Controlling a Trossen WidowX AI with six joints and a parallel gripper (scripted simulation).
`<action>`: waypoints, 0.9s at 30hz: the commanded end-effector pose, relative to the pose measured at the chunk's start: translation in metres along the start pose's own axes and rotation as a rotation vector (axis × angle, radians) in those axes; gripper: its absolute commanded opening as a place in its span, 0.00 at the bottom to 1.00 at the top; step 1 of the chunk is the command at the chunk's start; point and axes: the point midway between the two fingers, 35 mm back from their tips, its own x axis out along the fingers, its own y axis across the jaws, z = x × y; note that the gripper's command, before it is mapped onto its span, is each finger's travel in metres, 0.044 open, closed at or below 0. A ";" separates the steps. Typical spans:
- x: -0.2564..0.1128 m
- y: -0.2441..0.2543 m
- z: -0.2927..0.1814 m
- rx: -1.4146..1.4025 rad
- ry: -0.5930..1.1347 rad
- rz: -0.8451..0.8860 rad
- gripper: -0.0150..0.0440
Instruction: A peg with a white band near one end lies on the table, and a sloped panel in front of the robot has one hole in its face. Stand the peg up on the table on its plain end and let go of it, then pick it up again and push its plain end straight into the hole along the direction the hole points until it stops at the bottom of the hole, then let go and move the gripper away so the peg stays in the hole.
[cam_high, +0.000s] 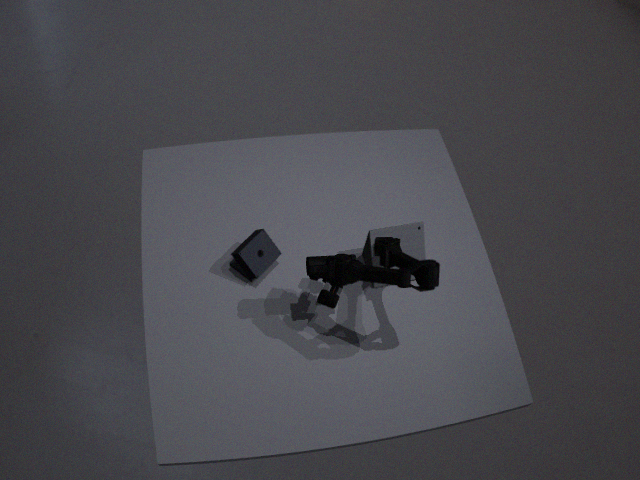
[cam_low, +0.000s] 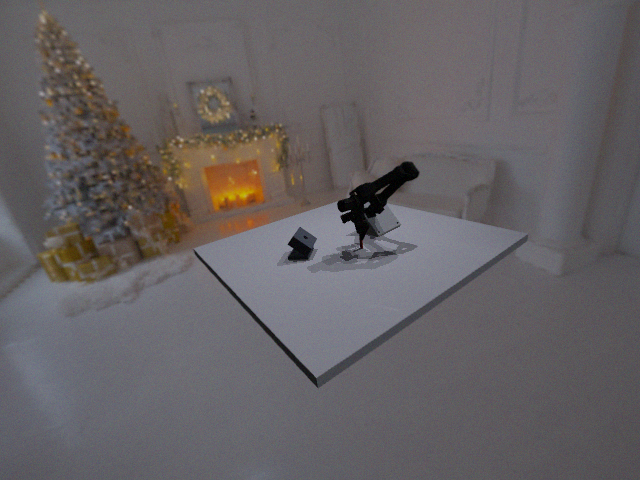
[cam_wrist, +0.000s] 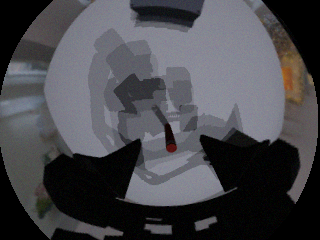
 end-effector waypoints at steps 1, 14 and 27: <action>0.007 0.000 -0.001 0.004 0.004 0.005 1.00; 0.027 0.001 -0.004 0.004 0.008 0.010 1.00; 0.025 0.000 -0.003 0.000 0.004 0.005 0.51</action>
